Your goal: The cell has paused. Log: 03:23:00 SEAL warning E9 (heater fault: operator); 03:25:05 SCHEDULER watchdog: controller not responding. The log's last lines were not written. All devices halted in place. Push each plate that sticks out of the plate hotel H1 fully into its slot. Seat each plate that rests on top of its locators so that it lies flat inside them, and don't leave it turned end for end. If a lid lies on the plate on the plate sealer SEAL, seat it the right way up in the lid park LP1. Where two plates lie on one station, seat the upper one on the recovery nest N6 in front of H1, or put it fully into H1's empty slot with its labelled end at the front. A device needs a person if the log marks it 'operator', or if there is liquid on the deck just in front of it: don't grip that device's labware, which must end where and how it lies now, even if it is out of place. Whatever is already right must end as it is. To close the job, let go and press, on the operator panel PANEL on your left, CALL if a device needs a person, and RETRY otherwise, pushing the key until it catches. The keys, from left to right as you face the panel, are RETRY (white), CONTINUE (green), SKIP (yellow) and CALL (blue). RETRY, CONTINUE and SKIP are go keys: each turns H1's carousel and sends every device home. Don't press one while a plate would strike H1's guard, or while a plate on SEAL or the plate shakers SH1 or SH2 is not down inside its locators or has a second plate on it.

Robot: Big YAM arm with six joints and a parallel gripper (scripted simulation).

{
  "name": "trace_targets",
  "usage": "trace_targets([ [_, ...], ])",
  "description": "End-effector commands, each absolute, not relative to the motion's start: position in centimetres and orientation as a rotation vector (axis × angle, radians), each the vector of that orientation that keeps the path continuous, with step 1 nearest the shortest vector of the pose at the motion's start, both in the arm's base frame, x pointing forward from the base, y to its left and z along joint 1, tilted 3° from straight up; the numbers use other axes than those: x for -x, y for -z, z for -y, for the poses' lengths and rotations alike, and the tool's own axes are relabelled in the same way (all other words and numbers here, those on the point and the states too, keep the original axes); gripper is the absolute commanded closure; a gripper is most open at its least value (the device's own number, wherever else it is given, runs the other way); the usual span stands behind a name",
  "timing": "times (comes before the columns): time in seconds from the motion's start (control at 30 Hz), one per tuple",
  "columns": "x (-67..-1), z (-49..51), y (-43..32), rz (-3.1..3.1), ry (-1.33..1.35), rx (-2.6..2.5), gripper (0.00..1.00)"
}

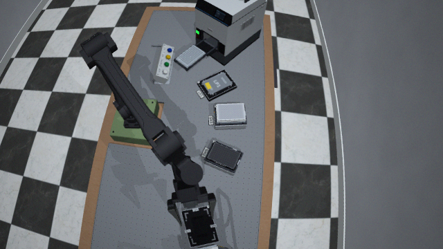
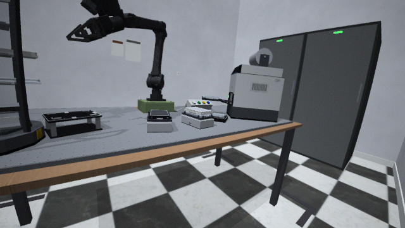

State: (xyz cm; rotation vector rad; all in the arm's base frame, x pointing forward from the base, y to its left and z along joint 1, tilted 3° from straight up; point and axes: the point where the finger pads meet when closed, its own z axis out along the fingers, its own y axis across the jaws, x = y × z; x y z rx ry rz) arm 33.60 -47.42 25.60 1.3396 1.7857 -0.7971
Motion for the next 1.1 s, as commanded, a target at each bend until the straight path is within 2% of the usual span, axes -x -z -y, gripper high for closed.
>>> trace_targets([
  [0.0,-33.7,47.9,-25.1,-1.773,0.802,-1.339,0.0],
  [0.07,-33.7,47.9,-25.1,-1.773,0.802,-1.339,0.0],
  [0.13,-34.3,48.4,-30.3,-1.711,0.804,-1.316,0.0],
  [0.37,-34.4,48.1,-32.6,-1.705,0.801,-1.312,0.0],
  [0.63,-35.7,47.6,-31.2,-1.826,0.767,-1.294,0.0],
  [1.07,-37.7,43.7,-30.8,-2.29,0.543,-1.215,0.0],
])
